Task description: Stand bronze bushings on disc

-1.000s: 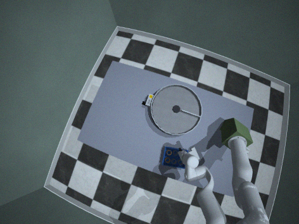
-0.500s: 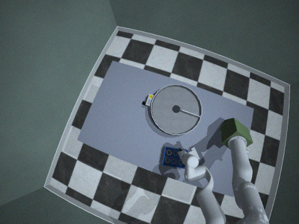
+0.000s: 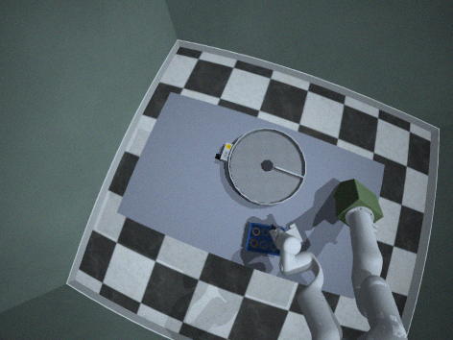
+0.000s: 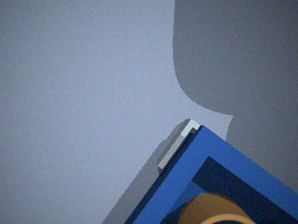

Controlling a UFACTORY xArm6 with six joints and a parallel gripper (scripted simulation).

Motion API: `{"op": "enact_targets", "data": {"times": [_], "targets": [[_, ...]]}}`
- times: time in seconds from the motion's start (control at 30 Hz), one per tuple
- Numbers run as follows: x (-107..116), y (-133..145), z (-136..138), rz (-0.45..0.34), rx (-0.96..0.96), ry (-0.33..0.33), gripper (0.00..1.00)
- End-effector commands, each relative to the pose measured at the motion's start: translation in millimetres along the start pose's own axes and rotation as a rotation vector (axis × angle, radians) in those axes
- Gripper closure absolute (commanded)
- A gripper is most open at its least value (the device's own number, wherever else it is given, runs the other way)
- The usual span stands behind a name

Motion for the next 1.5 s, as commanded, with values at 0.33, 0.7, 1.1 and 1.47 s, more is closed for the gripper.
{"op": "enact_targets", "data": {"times": [0.33, 0.7, 1.1, 1.47], "targets": [[0, 0, 0, -0.001, 0.000, -0.001, 1.00], [0, 0, 0, -0.001, 0.000, -0.001, 1.00], [9, 0, 0, -0.001, 0.000, -0.001, 1.00], [42, 0, 0, -0.001, 0.000, -0.001, 1.00]]}}
Point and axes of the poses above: the point where the finger pads meet when closed, its own x axis back along the fingers, its own z axis across the jaws, y = z × x, the point moved 4 cm from there along x, back along the fingers, and after that the axes turned 8 degrees about x, right-handed, at the moved point
